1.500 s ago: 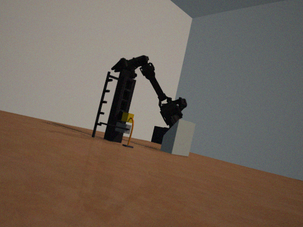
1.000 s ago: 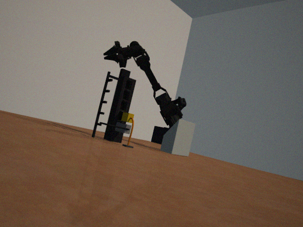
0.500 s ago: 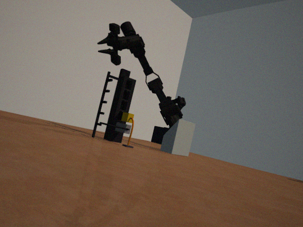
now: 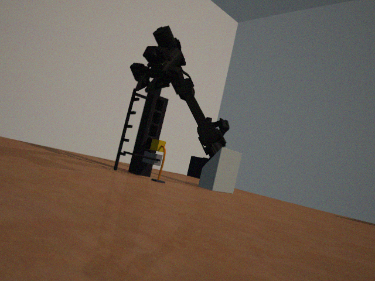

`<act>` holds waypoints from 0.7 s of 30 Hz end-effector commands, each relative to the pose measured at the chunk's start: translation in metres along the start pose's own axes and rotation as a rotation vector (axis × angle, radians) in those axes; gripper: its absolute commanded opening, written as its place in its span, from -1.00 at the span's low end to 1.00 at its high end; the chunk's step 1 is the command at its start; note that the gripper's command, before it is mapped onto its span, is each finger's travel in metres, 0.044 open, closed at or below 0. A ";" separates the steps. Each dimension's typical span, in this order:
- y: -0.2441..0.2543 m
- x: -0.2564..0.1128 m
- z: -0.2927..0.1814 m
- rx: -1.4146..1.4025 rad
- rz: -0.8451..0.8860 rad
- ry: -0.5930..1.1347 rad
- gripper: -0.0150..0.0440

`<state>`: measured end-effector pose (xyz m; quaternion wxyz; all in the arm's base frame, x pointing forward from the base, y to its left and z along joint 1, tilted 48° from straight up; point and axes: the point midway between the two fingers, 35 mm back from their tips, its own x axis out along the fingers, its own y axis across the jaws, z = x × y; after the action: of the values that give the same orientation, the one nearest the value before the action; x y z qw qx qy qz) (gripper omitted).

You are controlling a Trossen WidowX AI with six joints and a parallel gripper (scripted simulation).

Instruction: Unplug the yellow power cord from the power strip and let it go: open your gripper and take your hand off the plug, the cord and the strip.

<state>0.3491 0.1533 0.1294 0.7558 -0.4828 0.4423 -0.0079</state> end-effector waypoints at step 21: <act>0.089 0.065 -0.110 -1.064 0.384 0.496 0.05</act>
<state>0.2777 0.0928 0.0065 0.2813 -0.6894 0.6256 0.2331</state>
